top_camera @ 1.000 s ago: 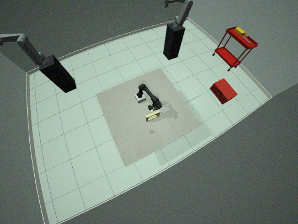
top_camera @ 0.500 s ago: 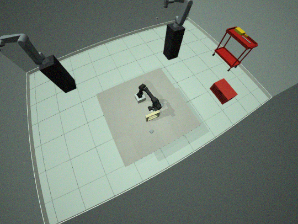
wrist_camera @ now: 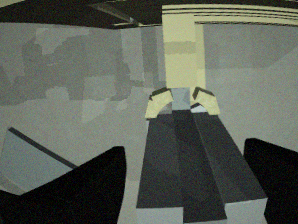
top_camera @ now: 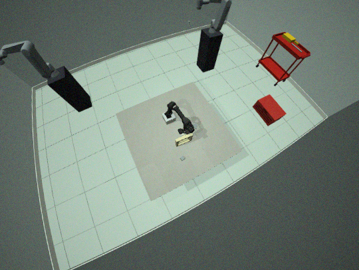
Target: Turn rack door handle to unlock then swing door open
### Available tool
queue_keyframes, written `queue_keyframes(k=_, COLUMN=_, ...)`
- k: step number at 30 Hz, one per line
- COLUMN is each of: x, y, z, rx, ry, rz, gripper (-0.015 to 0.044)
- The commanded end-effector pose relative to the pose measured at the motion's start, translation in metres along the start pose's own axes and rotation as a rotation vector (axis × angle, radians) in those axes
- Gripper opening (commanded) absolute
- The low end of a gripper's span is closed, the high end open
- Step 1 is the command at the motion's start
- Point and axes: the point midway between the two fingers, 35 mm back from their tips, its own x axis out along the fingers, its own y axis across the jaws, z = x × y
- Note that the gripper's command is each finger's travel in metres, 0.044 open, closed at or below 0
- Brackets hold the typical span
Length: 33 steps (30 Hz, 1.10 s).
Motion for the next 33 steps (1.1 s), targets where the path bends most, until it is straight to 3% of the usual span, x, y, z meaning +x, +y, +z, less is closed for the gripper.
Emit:
queue_keyframes(k=1, x=0.0026, y=-0.0012, z=-0.0007, rx=0.003, ry=0.001, rz=-0.006, gripper=0.0179)
queue_keyframes(k=4, x=0.0026, y=-0.0012, z=-0.0007, rx=0.003, ry=0.001, rz=-0.006, gripper=0.0101)
queue_keyframes(k=17, x=0.0026, y=-0.0012, z=-0.0007, rx=0.003, ry=0.001, rz=-0.006, gripper=0.0014)
queue_keyframes(k=22, x=0.0026, y=-0.0012, z=-0.0007, rx=-0.029, ry=0.001, rz=-0.006, gripper=0.0012)
queue_keyframes(k=33, x=0.0026, y=-0.0012, z=-0.0007, rx=-0.563, ry=0.003, rz=-0.005, gripper=0.0012)
